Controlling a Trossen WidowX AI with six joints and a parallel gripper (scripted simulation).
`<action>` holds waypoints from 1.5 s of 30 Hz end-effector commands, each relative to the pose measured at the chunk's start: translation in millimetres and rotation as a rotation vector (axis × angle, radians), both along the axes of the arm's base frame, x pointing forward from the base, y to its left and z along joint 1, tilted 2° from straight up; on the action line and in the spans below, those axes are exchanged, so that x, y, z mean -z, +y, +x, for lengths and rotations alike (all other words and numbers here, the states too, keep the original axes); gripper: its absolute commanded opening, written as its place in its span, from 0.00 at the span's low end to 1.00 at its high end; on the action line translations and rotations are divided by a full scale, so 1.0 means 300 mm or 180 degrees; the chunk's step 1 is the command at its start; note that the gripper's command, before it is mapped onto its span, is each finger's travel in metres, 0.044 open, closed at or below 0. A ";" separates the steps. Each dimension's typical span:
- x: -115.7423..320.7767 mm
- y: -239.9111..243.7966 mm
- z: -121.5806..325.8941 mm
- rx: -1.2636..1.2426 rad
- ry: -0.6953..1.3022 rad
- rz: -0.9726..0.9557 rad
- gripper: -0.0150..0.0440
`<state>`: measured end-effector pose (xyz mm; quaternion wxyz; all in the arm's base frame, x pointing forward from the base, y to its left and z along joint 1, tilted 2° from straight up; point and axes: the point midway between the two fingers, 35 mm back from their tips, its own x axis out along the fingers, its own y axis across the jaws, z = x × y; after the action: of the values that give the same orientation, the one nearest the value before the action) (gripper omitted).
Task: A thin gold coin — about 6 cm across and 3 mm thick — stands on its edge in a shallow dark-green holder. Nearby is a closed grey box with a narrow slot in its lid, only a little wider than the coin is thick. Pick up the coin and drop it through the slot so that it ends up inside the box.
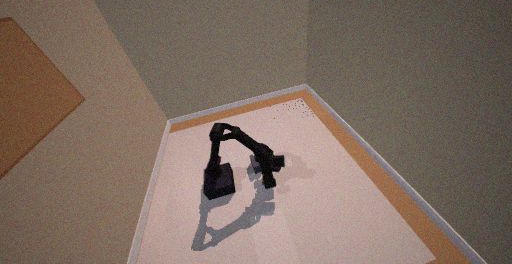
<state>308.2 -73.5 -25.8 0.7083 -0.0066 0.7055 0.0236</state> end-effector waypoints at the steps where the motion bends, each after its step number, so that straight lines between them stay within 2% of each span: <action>1: -0.052 -0.005 0.017 0.0007 -0.0064 -0.0010 0.25; 24: -0.247 -0.009 0.004 0.0007 -0.0064 -0.0010 0.25; 30: -0.260 -0.008 0.002 0.0026 -0.0063 -0.0010 0.25; 45: -0.264 -0.002 0.012 0.1595 -0.0027 0.0012 0.25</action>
<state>309.6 -74.6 51.0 0.7011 0.1322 0.6911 -0.1160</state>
